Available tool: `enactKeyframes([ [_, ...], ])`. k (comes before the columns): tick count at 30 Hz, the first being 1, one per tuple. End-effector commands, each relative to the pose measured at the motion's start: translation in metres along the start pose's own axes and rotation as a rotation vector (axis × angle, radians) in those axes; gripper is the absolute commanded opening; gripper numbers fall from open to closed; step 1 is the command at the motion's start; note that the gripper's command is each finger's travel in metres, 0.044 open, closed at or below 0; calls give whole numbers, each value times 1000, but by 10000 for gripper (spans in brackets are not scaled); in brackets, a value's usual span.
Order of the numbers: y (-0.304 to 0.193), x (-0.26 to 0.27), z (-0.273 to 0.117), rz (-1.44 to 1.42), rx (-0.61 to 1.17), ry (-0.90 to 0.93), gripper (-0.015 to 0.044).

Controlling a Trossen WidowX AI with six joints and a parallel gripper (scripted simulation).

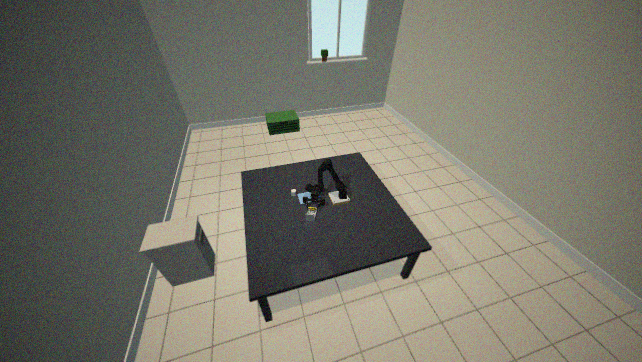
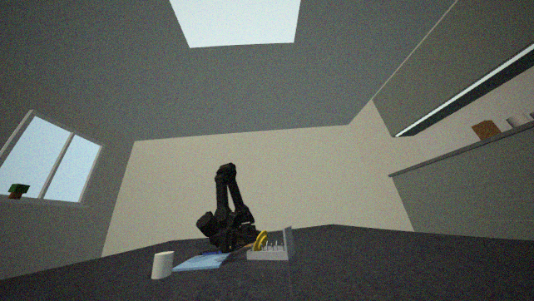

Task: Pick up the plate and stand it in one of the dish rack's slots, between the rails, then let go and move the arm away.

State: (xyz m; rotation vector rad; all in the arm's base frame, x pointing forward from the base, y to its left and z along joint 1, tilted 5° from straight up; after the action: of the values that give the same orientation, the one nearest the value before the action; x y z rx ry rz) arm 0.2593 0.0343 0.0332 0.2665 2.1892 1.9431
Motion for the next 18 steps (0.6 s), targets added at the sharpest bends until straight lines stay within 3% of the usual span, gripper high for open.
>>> enactKeyframes([
  [1,7,-2,0,0,-1,-1,400],
  [11,108,-6,-3,-2,-29,-20,400],
  [18,116,-9,-3,13,-21,-34,400],
])
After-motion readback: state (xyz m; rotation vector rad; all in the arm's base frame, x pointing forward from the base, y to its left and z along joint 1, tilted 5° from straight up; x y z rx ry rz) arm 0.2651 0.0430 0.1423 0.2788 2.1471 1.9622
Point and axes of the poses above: the point midway between the two fingers, 35 mm back from their tips, its own z axis out along the fingers, its own x axis across the jaws, y = z × x, the point moved 7 cm from there along -z, back along the fingers
